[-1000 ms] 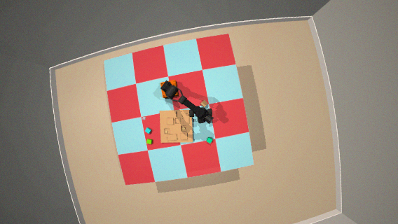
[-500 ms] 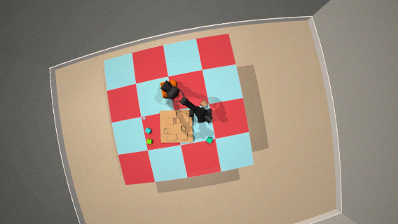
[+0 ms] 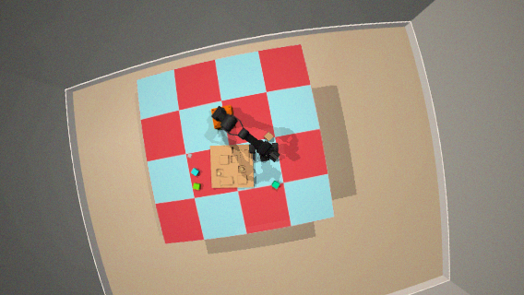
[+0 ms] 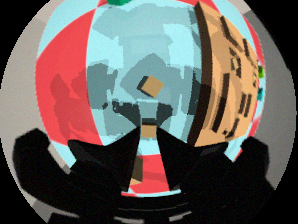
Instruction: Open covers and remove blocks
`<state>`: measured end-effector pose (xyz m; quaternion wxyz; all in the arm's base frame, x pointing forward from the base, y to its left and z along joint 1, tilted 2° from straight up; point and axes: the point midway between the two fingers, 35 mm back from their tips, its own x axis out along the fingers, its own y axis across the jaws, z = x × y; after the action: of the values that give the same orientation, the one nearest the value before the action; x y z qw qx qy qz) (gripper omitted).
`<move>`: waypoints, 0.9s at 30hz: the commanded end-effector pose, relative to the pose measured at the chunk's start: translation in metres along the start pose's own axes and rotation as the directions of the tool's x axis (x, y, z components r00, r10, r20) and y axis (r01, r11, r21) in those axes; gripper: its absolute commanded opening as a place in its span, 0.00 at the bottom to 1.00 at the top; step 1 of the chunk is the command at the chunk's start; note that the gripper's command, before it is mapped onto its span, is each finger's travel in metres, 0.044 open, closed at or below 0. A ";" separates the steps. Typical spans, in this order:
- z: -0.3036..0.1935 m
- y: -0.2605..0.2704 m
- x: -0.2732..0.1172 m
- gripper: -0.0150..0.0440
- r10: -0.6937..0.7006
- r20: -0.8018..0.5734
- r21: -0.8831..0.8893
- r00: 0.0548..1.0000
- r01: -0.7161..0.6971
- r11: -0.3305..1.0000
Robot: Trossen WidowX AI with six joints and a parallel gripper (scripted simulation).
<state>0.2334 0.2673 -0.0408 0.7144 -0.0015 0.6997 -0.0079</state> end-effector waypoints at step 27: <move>0.001 0.001 -0.053 1.00 -0.001 -0.004 -0.001 1.000 0.001 1.000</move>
<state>0.2325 0.2676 0.0019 0.7124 -0.0048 0.7017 -0.0093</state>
